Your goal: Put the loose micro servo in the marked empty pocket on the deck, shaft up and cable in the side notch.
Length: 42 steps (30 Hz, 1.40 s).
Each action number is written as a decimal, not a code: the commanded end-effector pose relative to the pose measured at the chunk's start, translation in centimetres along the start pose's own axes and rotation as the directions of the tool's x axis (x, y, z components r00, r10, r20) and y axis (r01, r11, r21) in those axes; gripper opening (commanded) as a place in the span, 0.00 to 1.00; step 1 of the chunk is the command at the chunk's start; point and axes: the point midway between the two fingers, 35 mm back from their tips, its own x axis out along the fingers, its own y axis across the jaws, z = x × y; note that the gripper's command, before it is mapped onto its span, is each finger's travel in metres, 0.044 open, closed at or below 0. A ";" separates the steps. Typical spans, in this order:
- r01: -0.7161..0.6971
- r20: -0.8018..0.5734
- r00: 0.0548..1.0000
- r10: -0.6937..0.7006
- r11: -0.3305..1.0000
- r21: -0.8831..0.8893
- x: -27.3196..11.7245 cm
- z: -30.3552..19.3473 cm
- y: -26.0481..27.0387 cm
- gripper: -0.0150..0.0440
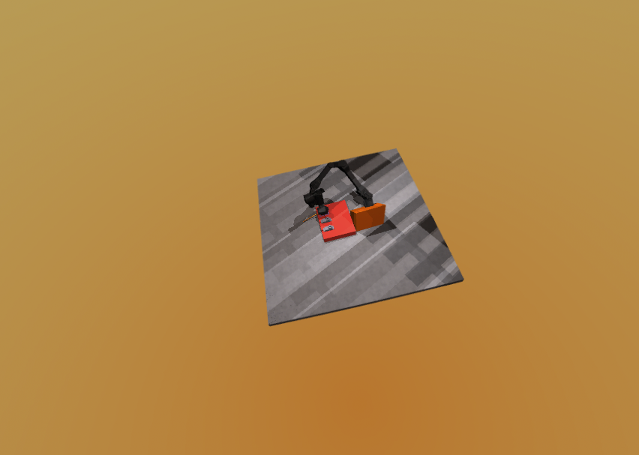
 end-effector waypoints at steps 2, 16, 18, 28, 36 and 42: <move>0.003 0.005 1.000 -0.003 1.000 -0.008 0.4 0.1 0.0 0.25; 0.004 0.005 1.000 -0.003 1.000 -0.007 1.9 0.1 0.0 0.25; 0.004 0.006 1.000 -0.004 1.000 -0.007 2.2 0.1 0.0 0.25; 0.004 0.006 1.000 -0.004 1.000 -0.007 3.2 0.1 0.0 0.25; 0.004 0.006 1.000 -0.004 1.000 -0.007 4.1 0.1 0.0 0.25; 0.004 0.006 1.000 -0.004 1.000 -0.007 4.2 0.0 0.0 0.34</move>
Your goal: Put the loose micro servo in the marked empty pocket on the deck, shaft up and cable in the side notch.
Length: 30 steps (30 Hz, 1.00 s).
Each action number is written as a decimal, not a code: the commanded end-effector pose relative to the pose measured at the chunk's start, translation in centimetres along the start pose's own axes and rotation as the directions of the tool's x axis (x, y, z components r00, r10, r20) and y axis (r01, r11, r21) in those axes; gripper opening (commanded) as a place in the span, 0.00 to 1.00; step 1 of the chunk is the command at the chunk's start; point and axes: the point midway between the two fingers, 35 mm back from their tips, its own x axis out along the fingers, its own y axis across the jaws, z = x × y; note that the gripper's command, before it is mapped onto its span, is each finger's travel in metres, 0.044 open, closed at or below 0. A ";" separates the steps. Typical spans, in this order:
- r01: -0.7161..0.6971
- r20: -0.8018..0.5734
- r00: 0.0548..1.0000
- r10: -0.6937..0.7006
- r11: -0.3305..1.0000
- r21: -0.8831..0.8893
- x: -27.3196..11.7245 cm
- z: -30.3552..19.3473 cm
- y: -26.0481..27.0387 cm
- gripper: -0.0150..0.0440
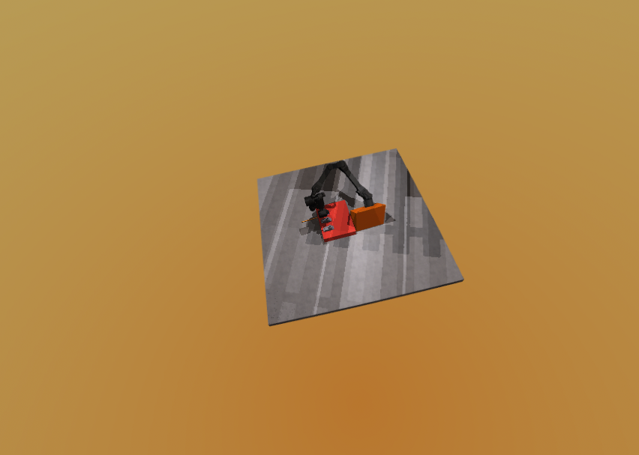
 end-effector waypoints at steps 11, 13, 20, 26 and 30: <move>0.001 0.002 1.000 -0.001 1.000 -0.005 -3.2 -0.2 0.0 0.57; 0.001 0.002 1.000 -0.001 1.000 -0.005 -3.5 -0.4 0.0 0.57; -0.004 0.006 1.000 0.004 1.000 -0.013 -5.1 -2.4 0.4 0.75; -0.004 -0.002 1.000 0.004 1.000 -0.010 -9.5 -10.0 0.2 1.00; -0.001 -0.003 1.000 0.001 1.000 -0.010 -9.9 -11.0 0.1 1.00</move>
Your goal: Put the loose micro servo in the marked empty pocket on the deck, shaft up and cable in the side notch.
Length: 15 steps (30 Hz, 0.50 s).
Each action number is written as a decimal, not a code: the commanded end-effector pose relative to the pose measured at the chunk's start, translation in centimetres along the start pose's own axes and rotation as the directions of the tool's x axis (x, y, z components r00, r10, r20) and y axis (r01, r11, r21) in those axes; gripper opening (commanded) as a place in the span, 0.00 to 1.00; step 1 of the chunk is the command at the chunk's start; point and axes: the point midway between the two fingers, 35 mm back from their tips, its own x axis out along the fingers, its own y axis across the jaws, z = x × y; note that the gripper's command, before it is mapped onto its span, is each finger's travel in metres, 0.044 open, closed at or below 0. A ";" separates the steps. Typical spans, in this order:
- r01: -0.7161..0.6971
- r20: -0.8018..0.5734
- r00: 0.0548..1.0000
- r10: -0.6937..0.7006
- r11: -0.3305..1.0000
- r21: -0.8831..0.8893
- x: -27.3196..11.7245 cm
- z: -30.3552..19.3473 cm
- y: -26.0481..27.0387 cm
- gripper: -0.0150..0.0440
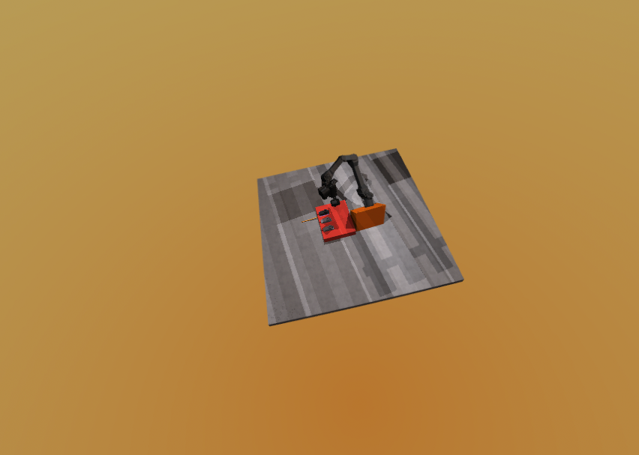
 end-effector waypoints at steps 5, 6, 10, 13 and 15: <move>0.006 -0.014 1.000 -0.006 1.000 -0.019 -1.0 -0.8 0.0 1.00; 0.007 -0.014 1.000 -0.007 0.999 -0.039 -1.6 -0.7 0.0 1.00; 0.014 -0.014 1.000 -0.016 0.993 -0.116 -4.0 -0.3 0.2 1.00; 0.015 -0.014 1.000 -0.016 0.993 -0.121 -4.1 -0.3 0.2 1.00; 0.015 -0.014 1.000 -0.016 0.993 -0.121 -4.1 -0.3 0.2 1.00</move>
